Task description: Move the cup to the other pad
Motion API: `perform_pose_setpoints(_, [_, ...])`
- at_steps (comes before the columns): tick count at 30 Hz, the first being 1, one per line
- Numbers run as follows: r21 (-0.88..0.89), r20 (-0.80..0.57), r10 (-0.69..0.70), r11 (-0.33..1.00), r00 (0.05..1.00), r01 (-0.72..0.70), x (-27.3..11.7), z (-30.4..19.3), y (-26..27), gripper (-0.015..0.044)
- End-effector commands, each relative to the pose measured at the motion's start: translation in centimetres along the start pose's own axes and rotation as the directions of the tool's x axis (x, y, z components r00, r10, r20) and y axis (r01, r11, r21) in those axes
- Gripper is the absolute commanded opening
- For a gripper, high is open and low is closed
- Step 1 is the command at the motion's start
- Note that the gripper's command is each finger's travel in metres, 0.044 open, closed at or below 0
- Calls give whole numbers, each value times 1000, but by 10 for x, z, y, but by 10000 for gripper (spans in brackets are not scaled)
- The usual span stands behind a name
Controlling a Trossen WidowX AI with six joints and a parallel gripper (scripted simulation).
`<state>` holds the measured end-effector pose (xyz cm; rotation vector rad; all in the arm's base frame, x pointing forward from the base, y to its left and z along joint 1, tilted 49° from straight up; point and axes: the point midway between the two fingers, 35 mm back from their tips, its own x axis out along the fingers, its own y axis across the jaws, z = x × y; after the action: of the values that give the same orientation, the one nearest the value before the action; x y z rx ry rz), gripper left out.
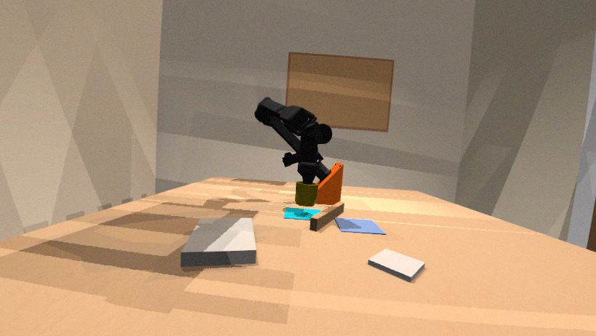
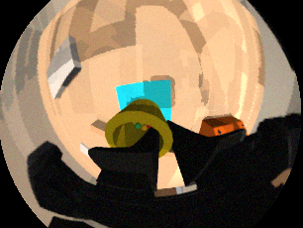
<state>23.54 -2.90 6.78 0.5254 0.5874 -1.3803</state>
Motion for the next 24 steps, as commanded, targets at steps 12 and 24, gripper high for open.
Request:
perform_pose_setpoints(12, [-3, 7, 0, 1000, 1000, 0, 19, 2, -2, 0])
perform_pose_setpoints(24, [1, 3, 0, 1000, 1000, 0, 23, 2, -2, 0])
